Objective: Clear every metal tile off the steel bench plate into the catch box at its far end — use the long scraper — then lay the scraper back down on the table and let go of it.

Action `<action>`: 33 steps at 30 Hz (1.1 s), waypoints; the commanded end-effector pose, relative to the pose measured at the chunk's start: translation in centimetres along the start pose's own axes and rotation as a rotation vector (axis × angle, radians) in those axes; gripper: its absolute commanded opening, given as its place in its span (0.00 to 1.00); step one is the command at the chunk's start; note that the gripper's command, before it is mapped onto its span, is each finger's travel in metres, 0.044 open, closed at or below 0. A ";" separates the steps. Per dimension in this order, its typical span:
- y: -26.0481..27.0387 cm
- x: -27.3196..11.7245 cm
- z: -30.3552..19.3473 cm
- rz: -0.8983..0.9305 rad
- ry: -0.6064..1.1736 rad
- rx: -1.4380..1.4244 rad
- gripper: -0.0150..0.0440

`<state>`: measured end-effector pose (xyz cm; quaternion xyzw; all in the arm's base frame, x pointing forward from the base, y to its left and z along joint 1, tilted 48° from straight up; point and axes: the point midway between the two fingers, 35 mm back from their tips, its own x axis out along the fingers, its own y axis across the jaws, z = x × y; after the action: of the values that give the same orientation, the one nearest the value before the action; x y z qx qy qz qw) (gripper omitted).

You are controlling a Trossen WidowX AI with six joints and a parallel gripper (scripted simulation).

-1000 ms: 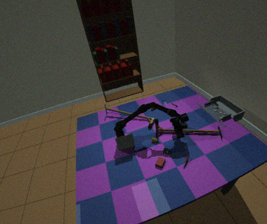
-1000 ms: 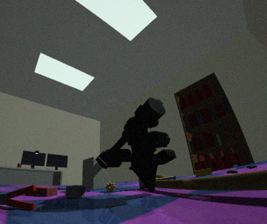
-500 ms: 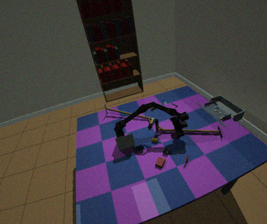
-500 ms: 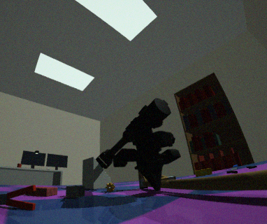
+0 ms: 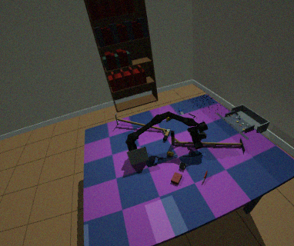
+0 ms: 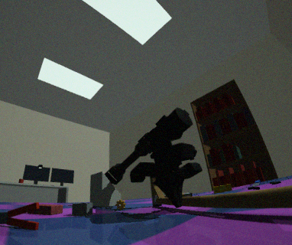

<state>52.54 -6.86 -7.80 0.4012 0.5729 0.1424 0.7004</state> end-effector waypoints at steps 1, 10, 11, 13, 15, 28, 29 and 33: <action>0.4 -0.1 0.2 -0.004 -0.003 0.002 0.25; 1.2 0.0 0.4 -0.005 -0.004 0.005 0.25; 1.3 0.0 0.5 -0.005 -0.004 0.005 0.25; 1.5 0.0 0.5 -0.005 -0.004 0.005 0.25; 1.7 0.0 0.6 -0.005 -0.004 0.006 0.25; 2.9 0.1 0.9 -0.004 -0.005 0.009 0.25; 3.0 0.1 0.9 -0.004 -0.005 0.009 0.25; 3.4 0.2 1.0 -0.004 -0.006 0.010 0.25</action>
<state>53.99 -5.53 -5.83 0.4060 0.5733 0.1342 0.6989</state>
